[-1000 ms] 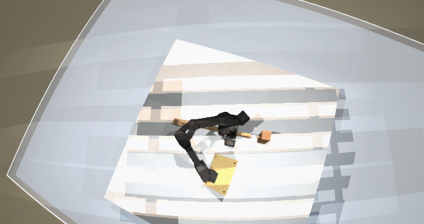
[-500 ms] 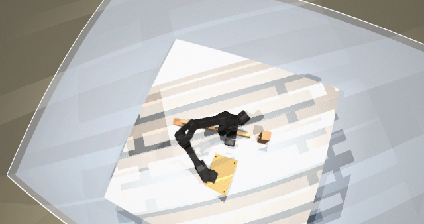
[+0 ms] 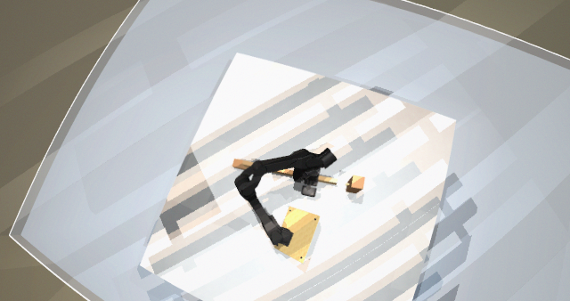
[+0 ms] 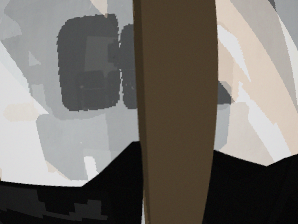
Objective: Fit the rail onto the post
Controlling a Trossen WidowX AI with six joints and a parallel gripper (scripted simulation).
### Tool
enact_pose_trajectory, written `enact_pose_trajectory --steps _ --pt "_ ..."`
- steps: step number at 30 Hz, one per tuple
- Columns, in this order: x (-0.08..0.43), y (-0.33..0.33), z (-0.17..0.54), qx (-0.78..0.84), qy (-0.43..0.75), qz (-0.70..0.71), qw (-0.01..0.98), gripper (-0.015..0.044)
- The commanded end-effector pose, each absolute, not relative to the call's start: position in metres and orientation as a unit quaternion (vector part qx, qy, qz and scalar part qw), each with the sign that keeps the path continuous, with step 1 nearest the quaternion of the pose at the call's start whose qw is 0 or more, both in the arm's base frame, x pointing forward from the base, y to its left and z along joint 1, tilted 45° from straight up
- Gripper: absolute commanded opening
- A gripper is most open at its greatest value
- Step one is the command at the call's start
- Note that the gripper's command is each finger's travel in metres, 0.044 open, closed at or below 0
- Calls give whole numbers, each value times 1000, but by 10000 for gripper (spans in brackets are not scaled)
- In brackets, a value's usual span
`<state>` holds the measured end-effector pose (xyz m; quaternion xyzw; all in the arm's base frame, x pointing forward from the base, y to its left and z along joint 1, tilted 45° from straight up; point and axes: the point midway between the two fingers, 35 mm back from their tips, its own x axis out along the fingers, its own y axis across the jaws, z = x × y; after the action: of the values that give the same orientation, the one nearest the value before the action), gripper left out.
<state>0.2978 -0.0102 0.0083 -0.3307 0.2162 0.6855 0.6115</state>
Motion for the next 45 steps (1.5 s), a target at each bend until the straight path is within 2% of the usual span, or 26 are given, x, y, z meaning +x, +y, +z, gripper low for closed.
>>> enact_pose_trajectory --steps 1,45 --pt "300 -12 9 -333 215 682 614 0" --pt "297 -11 6 -333 215 682 614 0"
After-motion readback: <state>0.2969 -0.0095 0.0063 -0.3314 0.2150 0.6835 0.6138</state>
